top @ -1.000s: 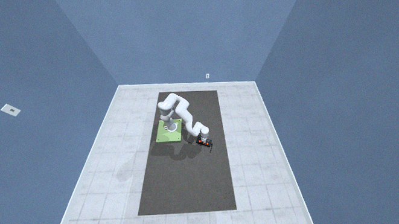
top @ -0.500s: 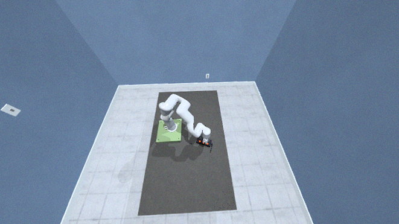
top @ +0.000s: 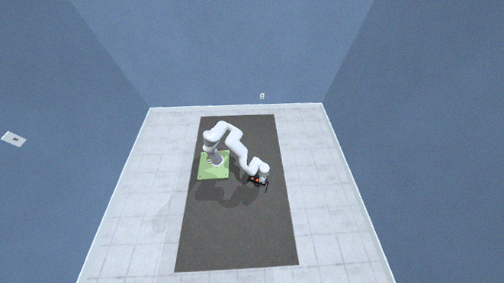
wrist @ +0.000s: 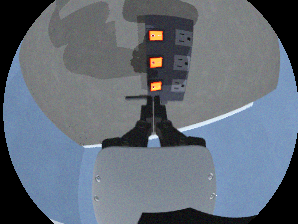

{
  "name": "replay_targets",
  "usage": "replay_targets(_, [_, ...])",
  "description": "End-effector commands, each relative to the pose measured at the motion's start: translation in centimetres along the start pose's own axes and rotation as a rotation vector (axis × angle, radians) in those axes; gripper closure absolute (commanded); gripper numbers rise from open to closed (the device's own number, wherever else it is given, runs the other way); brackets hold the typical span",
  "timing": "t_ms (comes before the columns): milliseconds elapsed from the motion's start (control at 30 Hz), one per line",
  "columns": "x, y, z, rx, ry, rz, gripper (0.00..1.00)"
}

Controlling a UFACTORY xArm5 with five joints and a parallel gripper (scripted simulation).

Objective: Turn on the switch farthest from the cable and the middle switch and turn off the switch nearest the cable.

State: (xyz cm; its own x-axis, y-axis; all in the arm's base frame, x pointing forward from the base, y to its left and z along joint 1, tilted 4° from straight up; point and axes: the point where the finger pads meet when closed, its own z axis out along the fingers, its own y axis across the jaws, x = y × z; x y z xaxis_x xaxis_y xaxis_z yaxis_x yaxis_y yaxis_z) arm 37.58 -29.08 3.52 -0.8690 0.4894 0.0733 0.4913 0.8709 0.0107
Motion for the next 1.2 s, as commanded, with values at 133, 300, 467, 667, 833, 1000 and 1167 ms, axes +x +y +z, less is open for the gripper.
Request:
replay_targets(133, [-0.15,-0.02,-0.15,0.001,-0.004,0.000,1.00])
replay_targets(300, [-0.15,-0.02,-0.15,0.001,-0.004,0.000,1.00])
replay_targets(467, [-0.15,-0.02,-0.15,0.001,-0.004,0.000,1.00])
replay_targets(667, [-0.15,-0.02,-0.15,0.001,-0.004,0.000,1.00])
replay_targets(833, [-0.15,-0.02,-0.15,0.001,-0.004,0.000,1.00])
replay_targets(1000, [-0.15,0.00,-0.05,0.001,-0.004,0.000,1.00])
replay_targets(1167, [-0.16,0.08,0.23,0.001,-0.003,0.000,1.00])
